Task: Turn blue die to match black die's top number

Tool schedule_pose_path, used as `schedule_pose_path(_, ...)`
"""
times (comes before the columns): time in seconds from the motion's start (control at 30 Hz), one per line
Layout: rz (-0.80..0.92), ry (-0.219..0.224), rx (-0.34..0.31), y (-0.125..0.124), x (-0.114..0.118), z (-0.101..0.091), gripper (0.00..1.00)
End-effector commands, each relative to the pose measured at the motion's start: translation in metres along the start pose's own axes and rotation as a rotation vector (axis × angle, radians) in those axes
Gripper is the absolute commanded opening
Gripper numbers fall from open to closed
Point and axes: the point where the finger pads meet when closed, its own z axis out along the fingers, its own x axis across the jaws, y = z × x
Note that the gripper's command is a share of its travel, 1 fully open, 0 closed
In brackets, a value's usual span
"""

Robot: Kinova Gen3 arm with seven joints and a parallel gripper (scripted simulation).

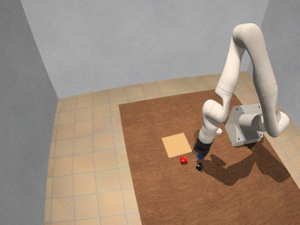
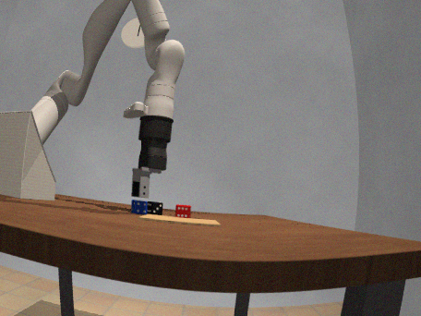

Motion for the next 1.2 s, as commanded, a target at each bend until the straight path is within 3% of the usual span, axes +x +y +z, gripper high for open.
schedule_pose_path(0.0,0.0,-0.001,-0.001,0.0002,-0.0003,-0.0003,0.87)
schedule_pose_path(1.17,0.0,-0.001,-0.001,0.0002,-0.0004,0.003,0.87)
